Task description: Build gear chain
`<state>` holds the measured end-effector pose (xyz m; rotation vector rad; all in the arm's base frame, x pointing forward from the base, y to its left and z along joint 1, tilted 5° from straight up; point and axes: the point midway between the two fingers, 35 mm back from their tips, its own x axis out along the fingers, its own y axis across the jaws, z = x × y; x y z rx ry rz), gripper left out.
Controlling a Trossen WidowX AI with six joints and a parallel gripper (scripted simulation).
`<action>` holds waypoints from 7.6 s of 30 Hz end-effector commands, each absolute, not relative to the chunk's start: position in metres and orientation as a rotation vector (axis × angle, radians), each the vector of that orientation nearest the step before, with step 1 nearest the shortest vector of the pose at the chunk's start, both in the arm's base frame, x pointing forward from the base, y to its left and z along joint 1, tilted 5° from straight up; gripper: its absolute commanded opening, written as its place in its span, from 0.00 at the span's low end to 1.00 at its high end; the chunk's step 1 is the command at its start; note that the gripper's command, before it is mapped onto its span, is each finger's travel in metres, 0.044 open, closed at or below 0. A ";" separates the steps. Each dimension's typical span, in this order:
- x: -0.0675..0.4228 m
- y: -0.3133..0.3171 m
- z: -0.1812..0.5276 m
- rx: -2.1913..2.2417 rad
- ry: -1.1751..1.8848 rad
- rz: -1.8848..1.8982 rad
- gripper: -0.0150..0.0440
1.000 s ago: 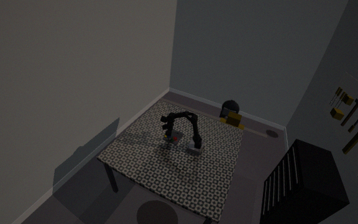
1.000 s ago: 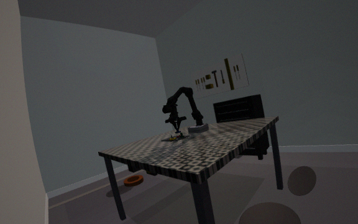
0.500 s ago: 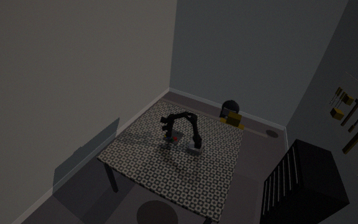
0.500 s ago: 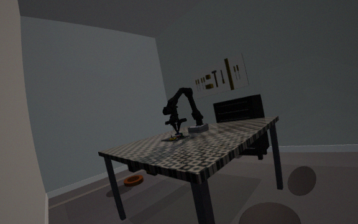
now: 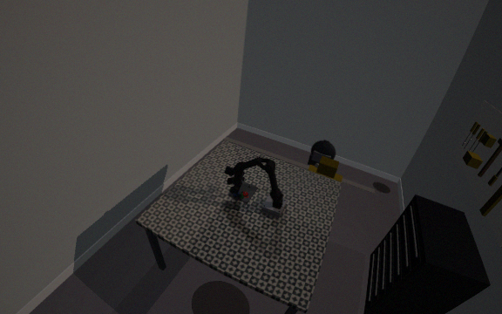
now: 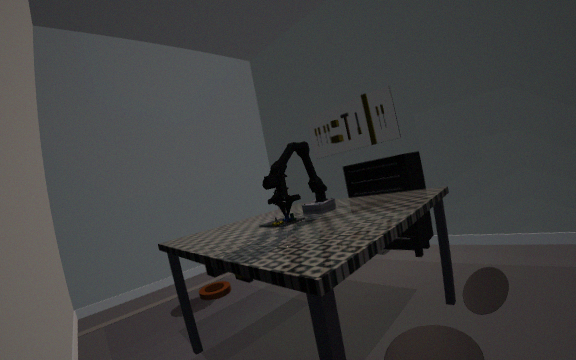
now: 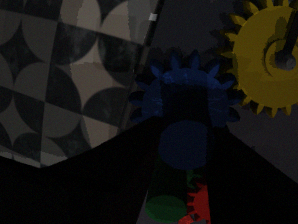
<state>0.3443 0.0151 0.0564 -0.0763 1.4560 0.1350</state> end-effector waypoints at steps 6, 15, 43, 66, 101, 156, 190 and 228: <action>0.343 0.015 0.052 0.051 1.467 0.025 0.25; 0.344 0.015 0.052 -0.039 1.463 0.106 0.25; 0.344 0.016 0.048 -0.117 1.458 0.176 0.25; 0.344 0.016 0.048 -0.038 1.464 0.105 0.49; 0.330 0.011 0.135 -0.095 1.467 0.156 1.00; 0.196 0.228 0.177 -0.074 1.479 0.175 1.00; 0.196 0.228 0.177 -0.074 1.479 0.175 1.00; 0.196 0.228 0.177 -0.074 1.479 0.175 1.00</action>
